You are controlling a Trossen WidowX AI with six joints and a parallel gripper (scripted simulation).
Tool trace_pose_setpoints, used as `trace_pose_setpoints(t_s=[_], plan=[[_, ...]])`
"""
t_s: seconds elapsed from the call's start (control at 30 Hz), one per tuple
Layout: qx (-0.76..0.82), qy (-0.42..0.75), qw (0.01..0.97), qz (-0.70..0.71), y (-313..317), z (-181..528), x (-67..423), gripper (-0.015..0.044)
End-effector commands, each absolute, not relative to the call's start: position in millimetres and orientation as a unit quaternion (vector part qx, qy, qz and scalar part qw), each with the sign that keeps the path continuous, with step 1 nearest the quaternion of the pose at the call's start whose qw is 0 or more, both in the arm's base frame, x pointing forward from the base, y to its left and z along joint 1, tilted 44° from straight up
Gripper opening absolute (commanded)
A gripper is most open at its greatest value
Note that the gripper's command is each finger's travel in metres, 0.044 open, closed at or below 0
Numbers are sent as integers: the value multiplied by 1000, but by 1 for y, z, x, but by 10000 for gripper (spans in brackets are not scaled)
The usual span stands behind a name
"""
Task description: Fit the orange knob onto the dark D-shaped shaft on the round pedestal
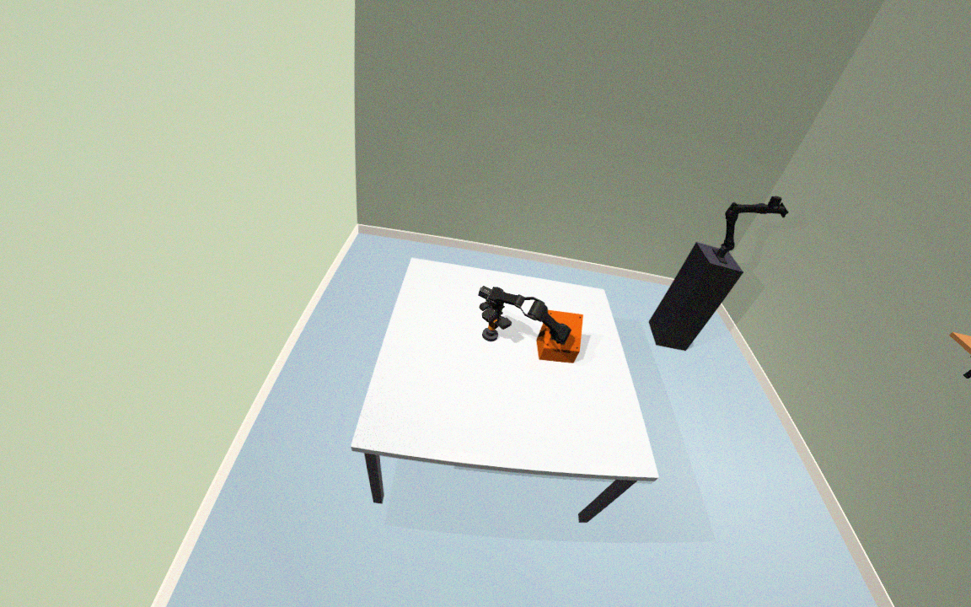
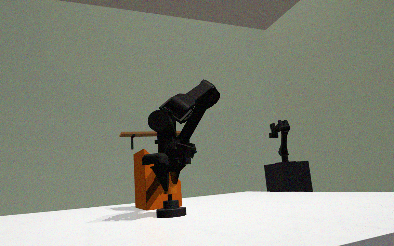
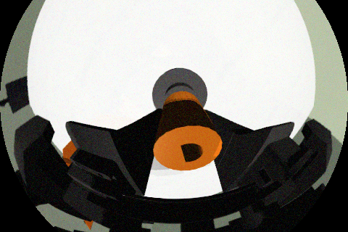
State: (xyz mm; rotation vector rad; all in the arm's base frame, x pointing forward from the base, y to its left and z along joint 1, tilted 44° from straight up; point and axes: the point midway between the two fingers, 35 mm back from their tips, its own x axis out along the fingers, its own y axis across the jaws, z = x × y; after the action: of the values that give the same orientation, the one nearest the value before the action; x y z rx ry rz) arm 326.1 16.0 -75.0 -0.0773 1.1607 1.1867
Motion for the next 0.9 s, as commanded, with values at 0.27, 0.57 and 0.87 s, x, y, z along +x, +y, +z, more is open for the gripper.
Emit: trace_pose_setpoints(t_s=[0.27,0.57,0.87], plan=[[-38,511,677,529,17,-77,326,0],[-38,511,677,529,16,-74,324,0],[-95,464,671,570,14,-72,324,0]])
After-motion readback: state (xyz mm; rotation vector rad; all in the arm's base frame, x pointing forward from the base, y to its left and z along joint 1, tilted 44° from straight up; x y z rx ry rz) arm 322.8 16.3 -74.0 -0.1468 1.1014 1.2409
